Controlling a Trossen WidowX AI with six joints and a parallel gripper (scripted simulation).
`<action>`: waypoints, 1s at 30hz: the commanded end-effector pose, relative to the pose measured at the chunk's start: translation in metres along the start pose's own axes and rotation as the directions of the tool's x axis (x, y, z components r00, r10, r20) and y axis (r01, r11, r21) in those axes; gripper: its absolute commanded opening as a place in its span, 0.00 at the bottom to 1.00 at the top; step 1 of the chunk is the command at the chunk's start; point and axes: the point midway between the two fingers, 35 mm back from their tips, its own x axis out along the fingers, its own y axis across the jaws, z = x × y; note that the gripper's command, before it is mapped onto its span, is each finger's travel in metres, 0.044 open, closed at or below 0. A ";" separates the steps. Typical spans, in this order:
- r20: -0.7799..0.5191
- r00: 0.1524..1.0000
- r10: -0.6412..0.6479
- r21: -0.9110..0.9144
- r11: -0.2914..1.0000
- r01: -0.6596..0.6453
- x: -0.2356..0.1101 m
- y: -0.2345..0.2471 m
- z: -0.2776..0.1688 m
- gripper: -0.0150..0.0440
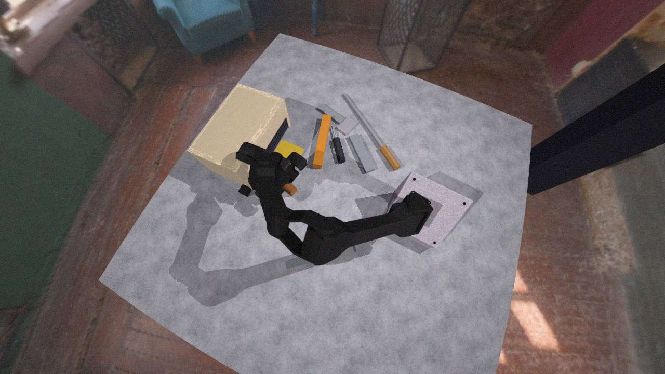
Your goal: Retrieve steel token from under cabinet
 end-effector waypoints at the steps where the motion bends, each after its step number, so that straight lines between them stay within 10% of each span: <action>1: 0.001 1.000 0.004 -0.002 1.000 -0.004 0.000 -0.001 0.006 0.25; 30: 0.001 1.000 0.003 -0.002 1.000 -0.003 0.002 -0.028 0.009 0.25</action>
